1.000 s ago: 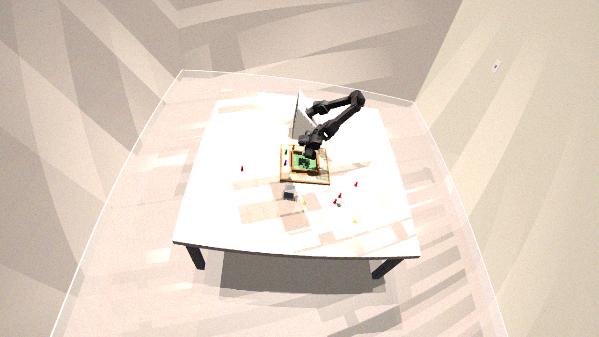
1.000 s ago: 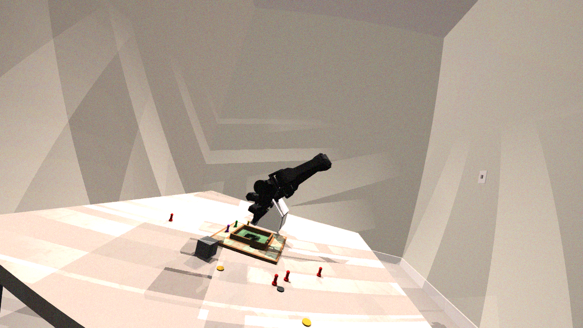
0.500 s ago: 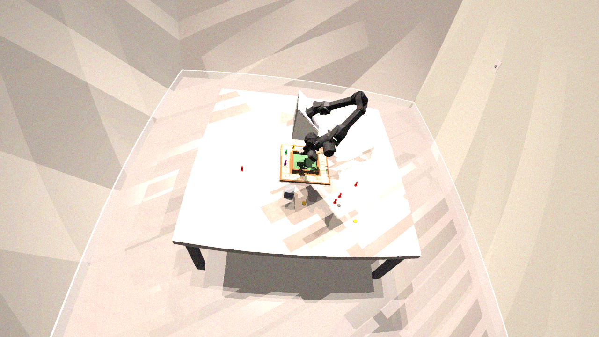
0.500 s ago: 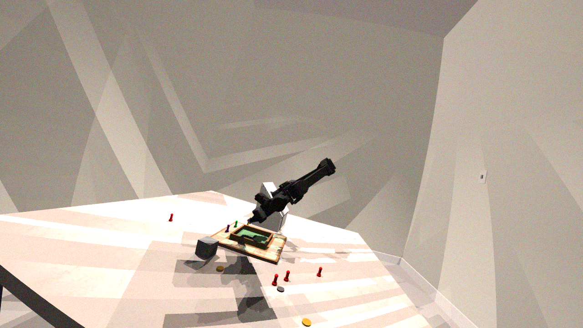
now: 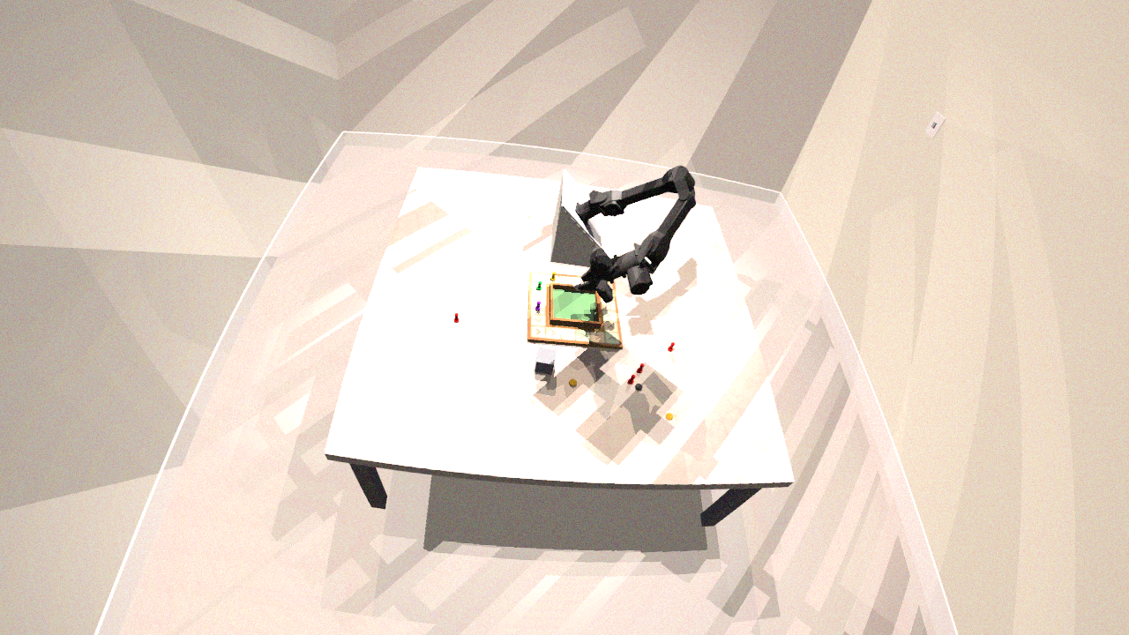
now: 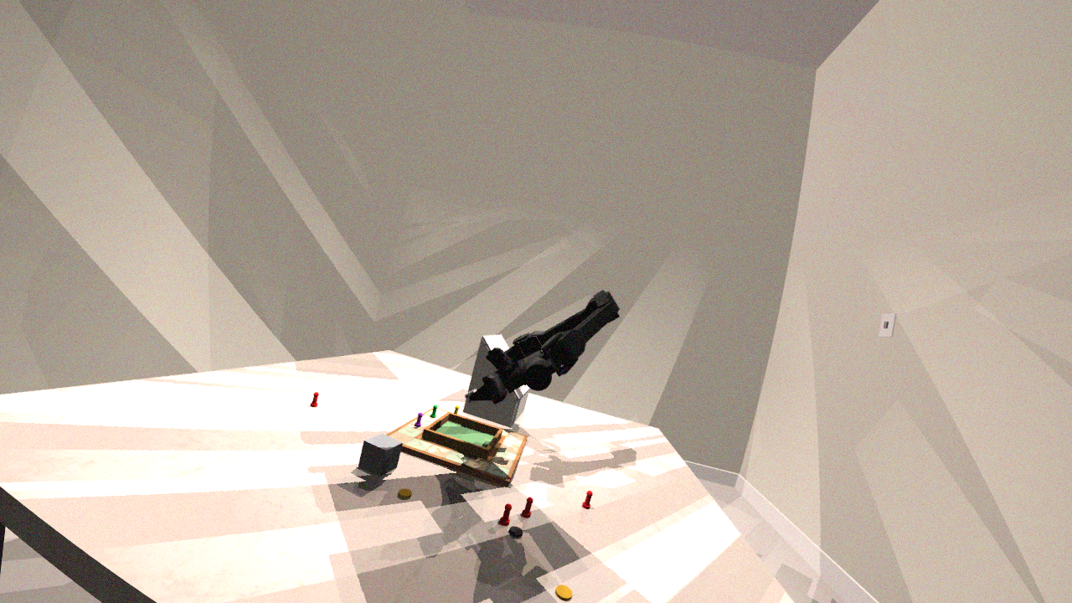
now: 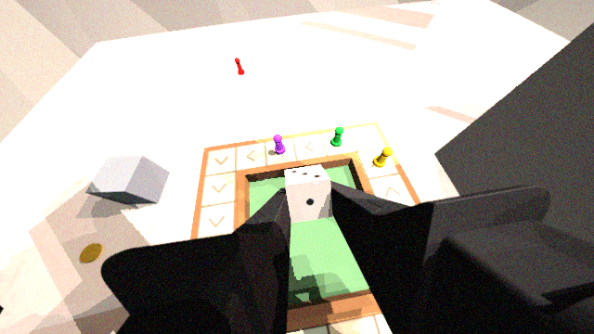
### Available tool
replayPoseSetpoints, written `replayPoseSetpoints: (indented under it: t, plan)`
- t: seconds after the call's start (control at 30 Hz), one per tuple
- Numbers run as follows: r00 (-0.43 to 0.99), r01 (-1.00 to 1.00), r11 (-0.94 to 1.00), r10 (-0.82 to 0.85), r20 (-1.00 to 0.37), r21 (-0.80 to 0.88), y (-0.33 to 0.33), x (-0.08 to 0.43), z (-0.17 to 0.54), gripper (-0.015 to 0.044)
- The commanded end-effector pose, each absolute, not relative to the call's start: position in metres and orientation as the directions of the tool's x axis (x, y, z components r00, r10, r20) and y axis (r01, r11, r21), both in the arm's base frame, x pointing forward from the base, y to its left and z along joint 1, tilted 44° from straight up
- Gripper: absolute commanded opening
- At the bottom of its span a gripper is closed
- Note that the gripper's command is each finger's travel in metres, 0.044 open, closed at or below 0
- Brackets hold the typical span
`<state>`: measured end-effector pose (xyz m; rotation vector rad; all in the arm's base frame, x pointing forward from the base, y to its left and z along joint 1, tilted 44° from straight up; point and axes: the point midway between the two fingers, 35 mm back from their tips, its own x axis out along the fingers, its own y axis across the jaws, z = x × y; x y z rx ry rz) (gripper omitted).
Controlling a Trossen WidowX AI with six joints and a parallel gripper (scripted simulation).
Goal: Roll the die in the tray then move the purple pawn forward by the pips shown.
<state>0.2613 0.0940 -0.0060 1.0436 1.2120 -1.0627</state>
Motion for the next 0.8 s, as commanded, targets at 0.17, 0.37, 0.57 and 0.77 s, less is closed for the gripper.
replayPoseSetpoints:
  t: [0.17,0.37,0.57,0.77]
  plan:
    - [0.054,0.981,0.190,-0.070,-0.996,0.040,0.0908,0.2596,0.0035,0.0000]
    - [0.054,0.981,0.190,-0.070,-0.996,0.040,0.0915,0.2610,0.0047,0.0000]
    - [0.051,0.981,0.190,-0.064,-0.997,0.038,0.0925,0.2603,0.0031,0.0000]
    - [0.051,0.981,0.190,-0.064,-0.997,0.038,0.0925,0.2603,0.0031,0.0026]
